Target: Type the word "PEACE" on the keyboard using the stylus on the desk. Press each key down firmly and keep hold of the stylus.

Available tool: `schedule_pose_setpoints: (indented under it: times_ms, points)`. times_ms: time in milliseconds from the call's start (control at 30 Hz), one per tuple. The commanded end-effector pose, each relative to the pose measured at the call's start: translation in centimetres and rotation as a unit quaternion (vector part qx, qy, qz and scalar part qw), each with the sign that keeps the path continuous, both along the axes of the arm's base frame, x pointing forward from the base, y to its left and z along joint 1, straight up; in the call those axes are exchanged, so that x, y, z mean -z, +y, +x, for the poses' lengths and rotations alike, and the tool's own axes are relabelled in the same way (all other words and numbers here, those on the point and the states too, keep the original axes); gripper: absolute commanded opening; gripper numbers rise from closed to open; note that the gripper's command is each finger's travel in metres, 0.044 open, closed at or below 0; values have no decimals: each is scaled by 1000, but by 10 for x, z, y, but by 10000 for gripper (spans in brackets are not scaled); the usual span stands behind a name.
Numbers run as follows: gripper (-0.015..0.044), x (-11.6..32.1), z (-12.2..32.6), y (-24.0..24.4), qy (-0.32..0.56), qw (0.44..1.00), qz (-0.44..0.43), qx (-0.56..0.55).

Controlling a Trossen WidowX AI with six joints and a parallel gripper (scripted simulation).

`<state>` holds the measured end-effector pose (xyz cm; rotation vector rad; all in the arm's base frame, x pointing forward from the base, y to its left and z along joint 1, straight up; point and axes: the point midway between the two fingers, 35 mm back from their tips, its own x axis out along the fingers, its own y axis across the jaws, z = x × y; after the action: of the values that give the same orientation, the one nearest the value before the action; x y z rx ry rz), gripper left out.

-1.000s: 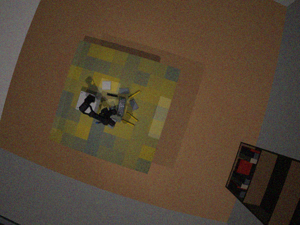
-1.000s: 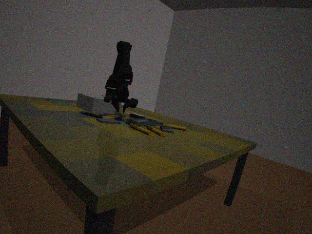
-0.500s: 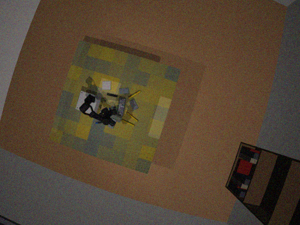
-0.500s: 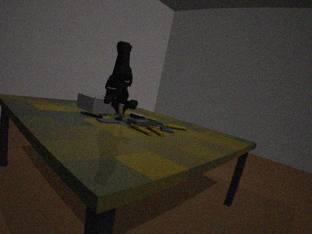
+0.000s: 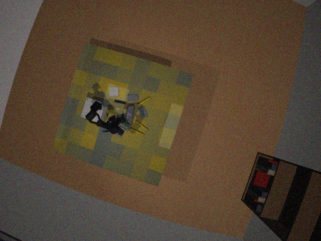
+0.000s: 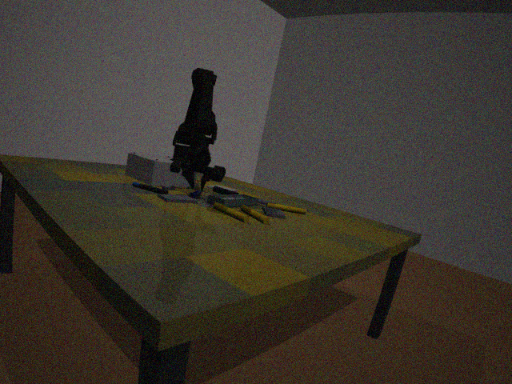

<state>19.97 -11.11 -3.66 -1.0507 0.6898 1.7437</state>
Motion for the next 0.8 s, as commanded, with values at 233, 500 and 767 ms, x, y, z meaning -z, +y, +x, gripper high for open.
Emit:
schedule_pose_setpoints:
  times_ms: [233, 500, 767]
  points:
    - [150, 8, -1, 1, 3, 1000, 5, -1]
    - [150, 12, -1, 1, 3, 1000, 5, -1]
    - [150, 16, -1, 1, 3, 1000, 5, -1]
